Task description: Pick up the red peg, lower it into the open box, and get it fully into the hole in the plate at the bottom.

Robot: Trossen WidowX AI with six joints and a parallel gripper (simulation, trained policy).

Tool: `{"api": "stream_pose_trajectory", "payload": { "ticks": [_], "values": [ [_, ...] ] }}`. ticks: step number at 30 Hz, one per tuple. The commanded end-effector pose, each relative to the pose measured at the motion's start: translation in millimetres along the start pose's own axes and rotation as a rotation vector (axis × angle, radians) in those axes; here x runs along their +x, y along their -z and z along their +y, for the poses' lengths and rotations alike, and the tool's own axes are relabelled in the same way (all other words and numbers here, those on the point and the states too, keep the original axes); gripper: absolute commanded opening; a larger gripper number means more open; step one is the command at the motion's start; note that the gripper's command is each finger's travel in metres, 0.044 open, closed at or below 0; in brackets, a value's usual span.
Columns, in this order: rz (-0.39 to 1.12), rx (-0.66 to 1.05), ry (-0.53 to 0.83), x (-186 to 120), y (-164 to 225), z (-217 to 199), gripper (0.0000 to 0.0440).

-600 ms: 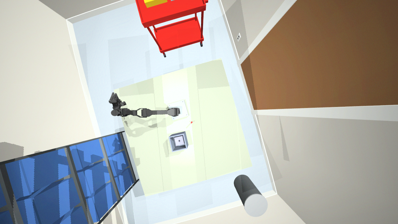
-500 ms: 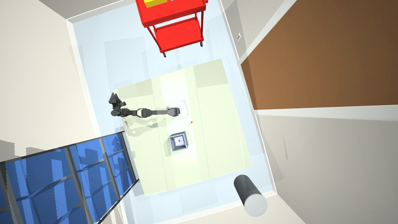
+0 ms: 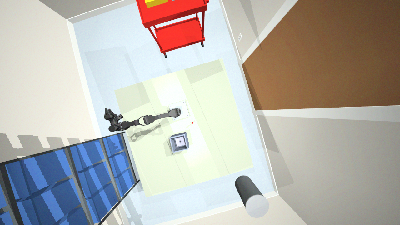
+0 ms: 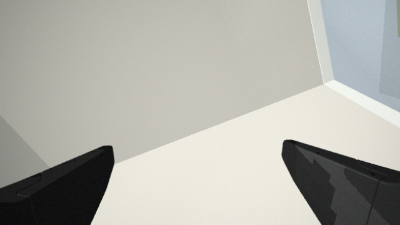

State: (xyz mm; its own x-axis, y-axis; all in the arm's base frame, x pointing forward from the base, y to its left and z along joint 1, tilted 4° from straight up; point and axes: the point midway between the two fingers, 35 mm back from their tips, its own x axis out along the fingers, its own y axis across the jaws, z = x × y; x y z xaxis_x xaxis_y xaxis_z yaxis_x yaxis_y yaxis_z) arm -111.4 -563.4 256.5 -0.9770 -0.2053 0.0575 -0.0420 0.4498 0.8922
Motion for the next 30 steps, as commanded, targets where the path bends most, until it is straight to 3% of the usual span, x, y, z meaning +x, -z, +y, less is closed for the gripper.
{"api": "stream_pose_trajectory", "payload": {
  "ticks": [1, 15, 30],
  "values": [
    [0.091, 0.033, 0.033, -32, 22, 21, 0.0440],
    [0.458, 0.141, 0.204, -173, 75, 99, 0.0440],
    [0.822, 0.282, 0.413, -302, 75, 195, 0.0440]
  ]
}}
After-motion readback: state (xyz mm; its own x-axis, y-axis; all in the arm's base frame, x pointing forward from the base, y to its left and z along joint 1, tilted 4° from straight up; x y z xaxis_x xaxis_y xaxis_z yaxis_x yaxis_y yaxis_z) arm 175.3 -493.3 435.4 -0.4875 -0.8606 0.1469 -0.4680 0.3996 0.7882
